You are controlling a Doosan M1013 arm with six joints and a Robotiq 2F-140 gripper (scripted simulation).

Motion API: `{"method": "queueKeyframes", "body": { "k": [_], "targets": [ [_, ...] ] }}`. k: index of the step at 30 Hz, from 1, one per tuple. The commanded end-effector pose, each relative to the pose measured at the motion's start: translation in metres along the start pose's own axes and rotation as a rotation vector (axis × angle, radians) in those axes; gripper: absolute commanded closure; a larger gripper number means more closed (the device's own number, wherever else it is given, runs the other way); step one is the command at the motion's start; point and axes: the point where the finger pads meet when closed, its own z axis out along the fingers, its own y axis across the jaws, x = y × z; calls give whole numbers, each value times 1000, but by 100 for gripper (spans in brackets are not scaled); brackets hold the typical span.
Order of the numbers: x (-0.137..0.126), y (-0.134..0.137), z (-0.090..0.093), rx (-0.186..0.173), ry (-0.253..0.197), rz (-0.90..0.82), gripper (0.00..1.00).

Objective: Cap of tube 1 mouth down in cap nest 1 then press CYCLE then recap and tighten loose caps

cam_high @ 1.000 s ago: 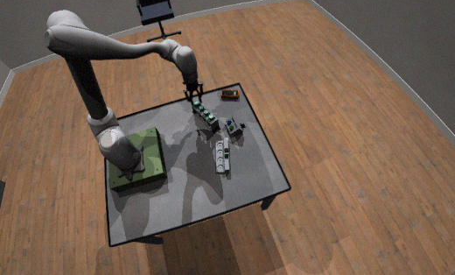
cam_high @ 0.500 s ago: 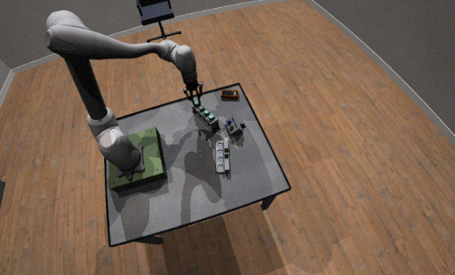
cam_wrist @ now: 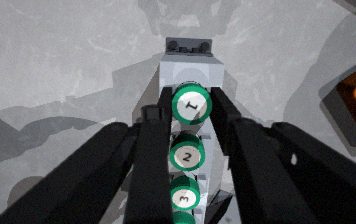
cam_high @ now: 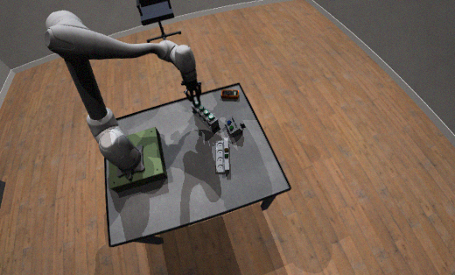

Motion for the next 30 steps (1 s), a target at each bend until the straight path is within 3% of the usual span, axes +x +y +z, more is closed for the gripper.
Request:
{"method": "queueKeyframes", "body": {
  "k": [1,7,8,20,23,30],
  "targets": [
    [0,0,0,-2,14,-189,70],
    [0,0,0,-2,14,-212,70],
    [0,0,-1,-2,14,-212,59],
    [0,0,0,-2,14,-212,59],
    [0,0,-2,0,14,38,59],
    [0,0,-5,0,14,49,59]
  ]
}}
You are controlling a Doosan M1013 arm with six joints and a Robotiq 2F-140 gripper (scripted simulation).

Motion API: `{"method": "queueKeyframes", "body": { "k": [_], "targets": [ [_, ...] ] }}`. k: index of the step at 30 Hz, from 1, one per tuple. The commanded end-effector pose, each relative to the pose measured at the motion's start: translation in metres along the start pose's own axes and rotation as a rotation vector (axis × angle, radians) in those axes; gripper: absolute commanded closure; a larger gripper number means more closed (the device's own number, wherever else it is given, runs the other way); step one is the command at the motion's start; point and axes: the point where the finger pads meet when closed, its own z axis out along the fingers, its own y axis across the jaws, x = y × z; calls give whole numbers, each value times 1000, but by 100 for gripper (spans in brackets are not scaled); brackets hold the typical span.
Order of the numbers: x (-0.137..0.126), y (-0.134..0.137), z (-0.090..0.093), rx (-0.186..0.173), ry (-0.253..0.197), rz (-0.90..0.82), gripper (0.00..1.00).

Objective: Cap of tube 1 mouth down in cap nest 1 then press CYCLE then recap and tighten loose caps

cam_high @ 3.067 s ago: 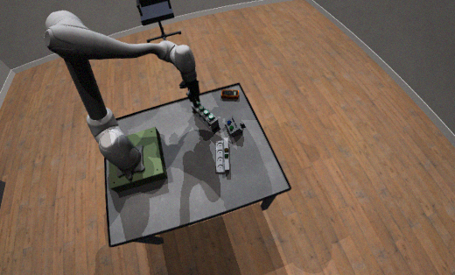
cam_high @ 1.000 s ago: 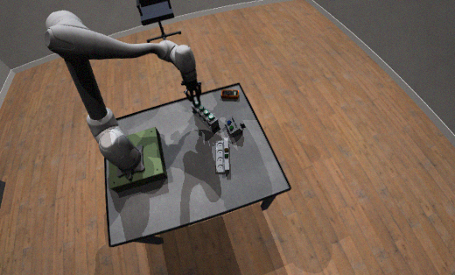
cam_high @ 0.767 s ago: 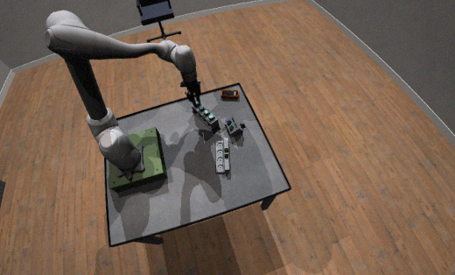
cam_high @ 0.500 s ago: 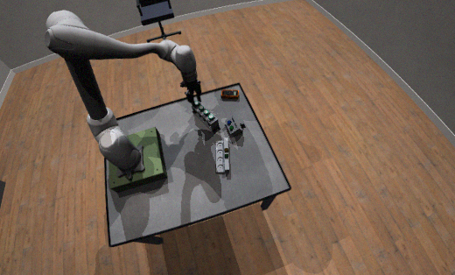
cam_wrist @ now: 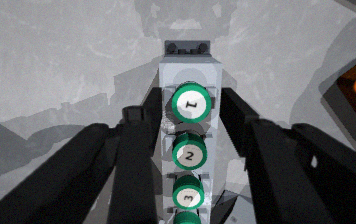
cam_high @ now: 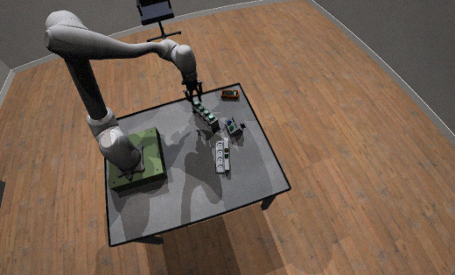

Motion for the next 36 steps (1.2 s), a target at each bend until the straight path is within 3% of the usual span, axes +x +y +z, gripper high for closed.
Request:
{"method": "queueKeyframes", "body": {
  "k": [1,10,11,25,36],
  "targets": [
    [0,0,-1,-1,-5,6,59],
    [0,1,-4,-1,-5,6,59],
    [0,1,-4,-1,-5,6,70],
    [0,1,-4,-1,-5,6,70],
    [1,0,-31,-1,-5,6,70]
  ]
}}
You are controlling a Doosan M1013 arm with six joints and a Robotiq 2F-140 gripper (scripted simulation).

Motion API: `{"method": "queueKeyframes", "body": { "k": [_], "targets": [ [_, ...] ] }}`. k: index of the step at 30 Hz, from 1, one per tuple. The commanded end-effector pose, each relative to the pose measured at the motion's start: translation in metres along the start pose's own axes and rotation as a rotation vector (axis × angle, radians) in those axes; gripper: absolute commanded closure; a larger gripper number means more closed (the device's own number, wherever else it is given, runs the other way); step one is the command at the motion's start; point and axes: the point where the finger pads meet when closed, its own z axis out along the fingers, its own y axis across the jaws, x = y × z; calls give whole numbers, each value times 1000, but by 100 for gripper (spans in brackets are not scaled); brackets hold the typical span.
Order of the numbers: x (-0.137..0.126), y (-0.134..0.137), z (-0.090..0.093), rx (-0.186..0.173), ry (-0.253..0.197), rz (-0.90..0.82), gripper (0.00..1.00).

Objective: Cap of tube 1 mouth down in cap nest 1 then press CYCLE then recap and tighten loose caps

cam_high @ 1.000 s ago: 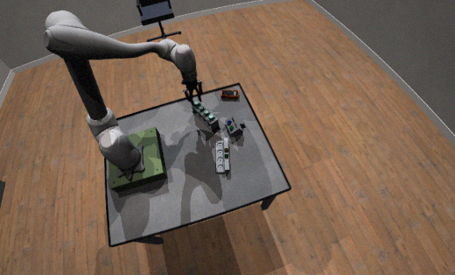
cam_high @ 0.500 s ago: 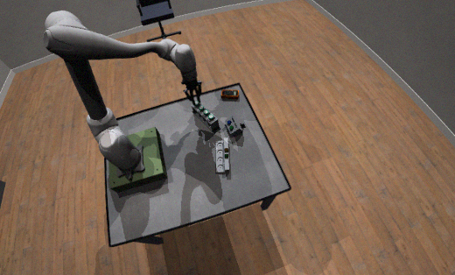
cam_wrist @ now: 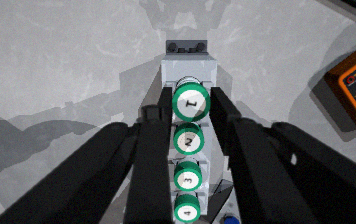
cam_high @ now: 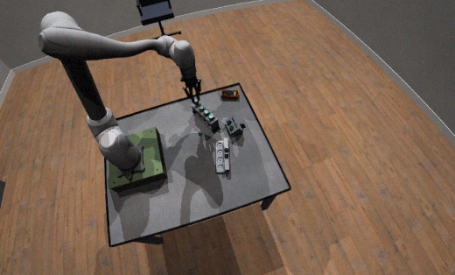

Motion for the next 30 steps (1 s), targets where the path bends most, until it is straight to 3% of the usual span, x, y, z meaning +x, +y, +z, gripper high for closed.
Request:
{"method": "queueKeyframes", "body": {
  "k": [1,4,8,14,16,20,30],
  "targets": [
    [0,0,-7,-1,1,0,70],
    [0,0,-13,-1,1,0,70],
    [-32,-6,-13,-1,0,-307,70],
    [-60,-12,-13,0,-2,-595,70],
    [-60,-12,-13,0,-2,-595,70],
    [-90,-18,-13,0,-2,-863,70],
    [-166,-33,-13,-1,0,-880,70]
  ]
}}
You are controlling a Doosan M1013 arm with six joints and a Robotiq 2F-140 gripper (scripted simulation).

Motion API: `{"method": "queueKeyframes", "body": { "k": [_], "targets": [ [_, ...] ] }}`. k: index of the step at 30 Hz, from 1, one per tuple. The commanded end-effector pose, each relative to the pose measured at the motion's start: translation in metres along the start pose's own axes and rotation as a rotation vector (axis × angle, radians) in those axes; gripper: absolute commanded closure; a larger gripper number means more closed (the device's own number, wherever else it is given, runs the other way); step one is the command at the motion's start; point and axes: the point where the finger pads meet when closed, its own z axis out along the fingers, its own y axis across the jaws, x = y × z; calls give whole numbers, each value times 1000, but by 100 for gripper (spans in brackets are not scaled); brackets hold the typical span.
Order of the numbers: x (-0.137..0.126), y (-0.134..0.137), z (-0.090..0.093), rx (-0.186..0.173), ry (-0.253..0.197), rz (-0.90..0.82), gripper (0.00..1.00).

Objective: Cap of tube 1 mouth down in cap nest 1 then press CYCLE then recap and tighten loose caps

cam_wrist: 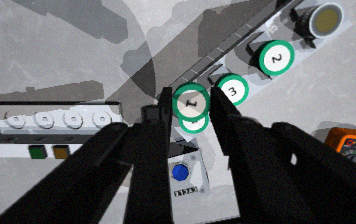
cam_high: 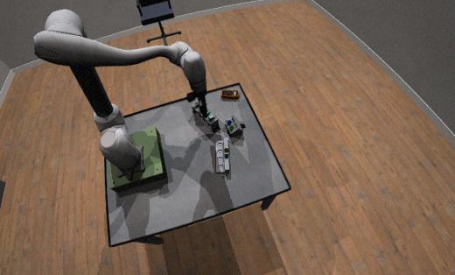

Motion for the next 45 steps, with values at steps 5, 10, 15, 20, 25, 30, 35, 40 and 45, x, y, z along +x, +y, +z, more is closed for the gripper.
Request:
{"method": "queueKeyframes", "body": {
  "k": [5,10,15,20,25,30,35,40,45],
  "targets": [
    [-26,-45,0,-8,7,-6,70],
    [-46,-81,0,-8,7,-6,70],
    [-66,-118,1,-8,7,-6,70],
    [-78,-140,1,-8,7,-6,70],
    [-82,-148,1,-8,7,-6,70],
    [-82,-148,16,-8,7,-6,70],
    [-82,-148,41,-8,7,-6,70],
    [-82,-148,56,-8,7,-6,70],
    [-82,-148,81,-8,7,-6,70]
  ]
}}
